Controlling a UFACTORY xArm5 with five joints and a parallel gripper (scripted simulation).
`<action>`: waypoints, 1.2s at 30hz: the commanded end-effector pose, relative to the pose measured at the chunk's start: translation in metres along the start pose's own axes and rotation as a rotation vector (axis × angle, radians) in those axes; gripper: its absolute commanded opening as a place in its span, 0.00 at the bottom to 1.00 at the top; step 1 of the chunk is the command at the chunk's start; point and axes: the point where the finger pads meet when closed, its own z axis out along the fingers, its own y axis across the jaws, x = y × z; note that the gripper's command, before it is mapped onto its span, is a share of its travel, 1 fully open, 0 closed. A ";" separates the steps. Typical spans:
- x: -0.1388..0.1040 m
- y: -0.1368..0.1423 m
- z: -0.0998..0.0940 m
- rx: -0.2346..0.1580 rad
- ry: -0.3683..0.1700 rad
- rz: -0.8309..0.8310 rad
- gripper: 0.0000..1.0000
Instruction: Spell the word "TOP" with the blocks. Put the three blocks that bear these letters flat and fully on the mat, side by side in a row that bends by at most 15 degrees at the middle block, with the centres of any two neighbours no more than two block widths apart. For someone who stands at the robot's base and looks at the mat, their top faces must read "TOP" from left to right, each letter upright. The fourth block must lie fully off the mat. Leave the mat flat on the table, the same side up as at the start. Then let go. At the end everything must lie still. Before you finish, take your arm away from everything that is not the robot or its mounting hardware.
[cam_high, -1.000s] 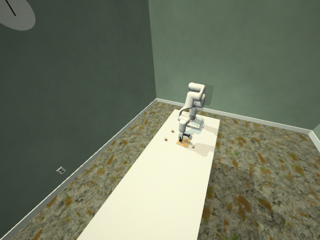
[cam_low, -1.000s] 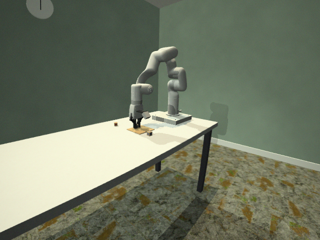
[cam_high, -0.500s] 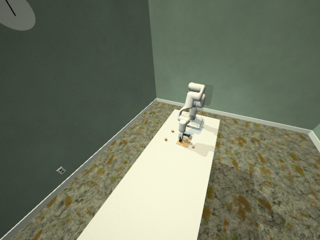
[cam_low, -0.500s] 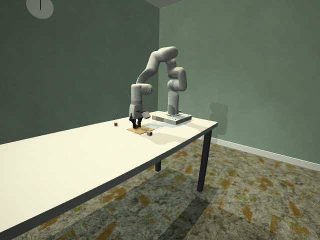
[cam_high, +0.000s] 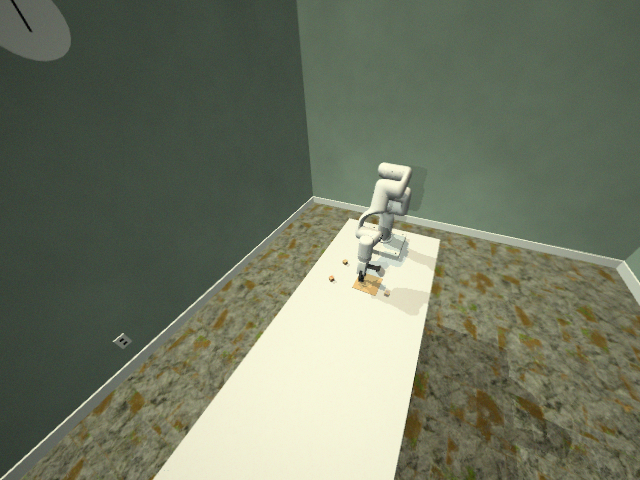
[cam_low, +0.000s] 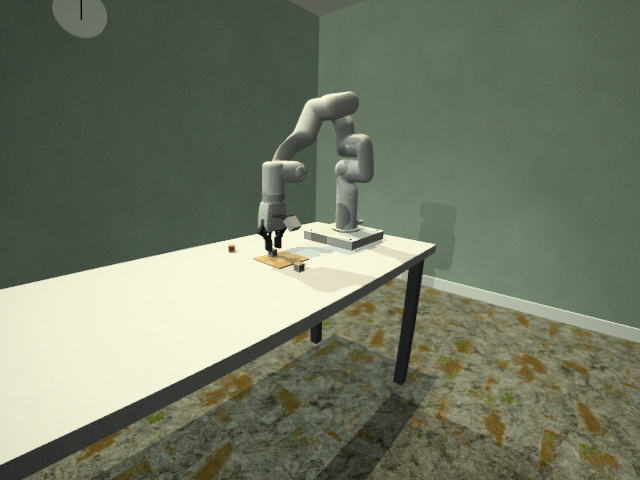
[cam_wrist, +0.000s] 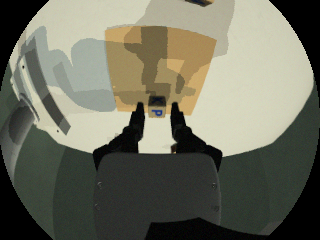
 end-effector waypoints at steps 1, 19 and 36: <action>-0.001 0.000 -0.017 -0.001 0.000 0.000 0.42; -0.002 0.000 -0.067 -0.001 0.000 0.000 0.42; -0.002 0.000 -0.067 -0.001 0.000 0.000 1.00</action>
